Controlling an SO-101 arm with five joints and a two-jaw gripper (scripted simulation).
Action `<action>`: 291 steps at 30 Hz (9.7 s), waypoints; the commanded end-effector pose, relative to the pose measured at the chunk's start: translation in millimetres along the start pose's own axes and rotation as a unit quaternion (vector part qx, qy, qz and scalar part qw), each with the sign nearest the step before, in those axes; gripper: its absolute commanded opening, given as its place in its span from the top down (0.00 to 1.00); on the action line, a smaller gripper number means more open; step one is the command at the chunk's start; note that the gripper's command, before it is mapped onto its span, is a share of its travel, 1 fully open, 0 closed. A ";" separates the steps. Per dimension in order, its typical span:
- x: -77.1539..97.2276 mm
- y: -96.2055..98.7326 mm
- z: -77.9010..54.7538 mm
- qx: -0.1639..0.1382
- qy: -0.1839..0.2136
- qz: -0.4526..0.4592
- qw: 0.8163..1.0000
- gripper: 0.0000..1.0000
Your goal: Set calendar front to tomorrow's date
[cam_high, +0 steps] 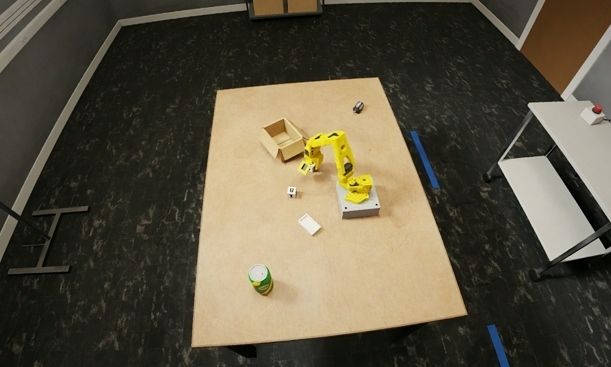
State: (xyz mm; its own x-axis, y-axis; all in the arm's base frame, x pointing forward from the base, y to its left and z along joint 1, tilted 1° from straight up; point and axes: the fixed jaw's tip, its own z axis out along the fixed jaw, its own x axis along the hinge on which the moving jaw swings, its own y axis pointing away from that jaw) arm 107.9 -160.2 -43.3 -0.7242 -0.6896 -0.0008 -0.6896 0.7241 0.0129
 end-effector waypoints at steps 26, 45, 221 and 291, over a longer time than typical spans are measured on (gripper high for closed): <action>0.4 -1.3 1.9 -0.007 -0.002 0.001 1.000 0.81; 0.4 -1.3 1.9 -0.007 -0.002 0.001 1.000 0.99; -92.9 16.4 -32.6 0.008 -0.007 0.596 0.803 1.00; -93.1 16.0 -8.9 0.008 -0.007 0.596 0.803 1.00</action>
State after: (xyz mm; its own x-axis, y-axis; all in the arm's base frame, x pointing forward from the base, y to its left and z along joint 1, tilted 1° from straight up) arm 168.1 -89.3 -29.6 -0.8676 0.4960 -0.0347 0.4964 0.8681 -0.0014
